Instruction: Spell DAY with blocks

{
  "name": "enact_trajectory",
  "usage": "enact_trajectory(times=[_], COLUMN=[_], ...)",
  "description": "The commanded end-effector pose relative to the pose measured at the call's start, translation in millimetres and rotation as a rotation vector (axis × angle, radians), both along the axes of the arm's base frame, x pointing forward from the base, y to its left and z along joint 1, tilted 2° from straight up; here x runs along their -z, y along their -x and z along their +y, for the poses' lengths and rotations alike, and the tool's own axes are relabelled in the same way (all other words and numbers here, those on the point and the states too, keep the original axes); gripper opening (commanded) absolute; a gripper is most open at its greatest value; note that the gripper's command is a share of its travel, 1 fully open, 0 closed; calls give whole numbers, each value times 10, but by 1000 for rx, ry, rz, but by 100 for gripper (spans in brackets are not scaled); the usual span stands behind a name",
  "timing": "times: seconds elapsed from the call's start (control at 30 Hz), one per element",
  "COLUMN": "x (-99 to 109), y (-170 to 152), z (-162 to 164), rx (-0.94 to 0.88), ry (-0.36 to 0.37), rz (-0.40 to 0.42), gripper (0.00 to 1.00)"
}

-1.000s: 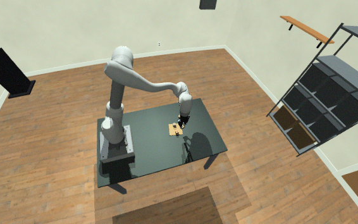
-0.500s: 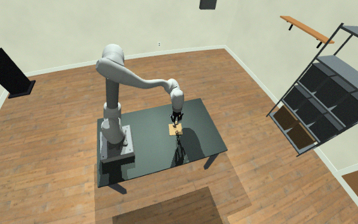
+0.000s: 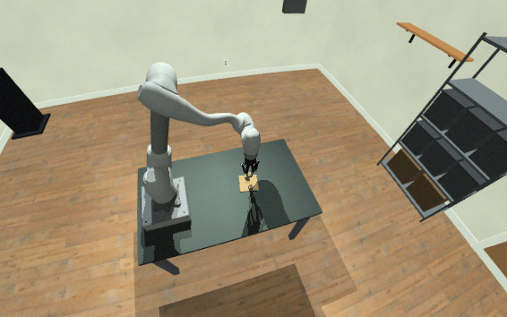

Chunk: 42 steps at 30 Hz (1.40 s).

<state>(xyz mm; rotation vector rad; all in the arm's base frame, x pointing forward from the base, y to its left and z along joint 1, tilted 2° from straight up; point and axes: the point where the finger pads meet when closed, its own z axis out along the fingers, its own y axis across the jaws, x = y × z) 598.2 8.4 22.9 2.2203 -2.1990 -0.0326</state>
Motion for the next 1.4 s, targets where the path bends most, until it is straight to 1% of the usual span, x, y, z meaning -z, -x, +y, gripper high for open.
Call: enact_trajectory(times=[0.0, 0.07, 0.13, 0.43, 0.63, 0.87, 1.37], x=[145, 234, 234, 661, 839, 885, 886], y=[53, 56, 56, 70, 76, 77, 77], z=[7, 7, 7, 7, 6, 6, 6], rx=[-2, -2, -2, -2, -2, -2, -2], ry=[5, 5, 5, 5, 5, 5, 5], rz=[7, 7, 7, 7, 7, 7, 7], gripper=[16, 16, 16, 16, 16, 16, 16])
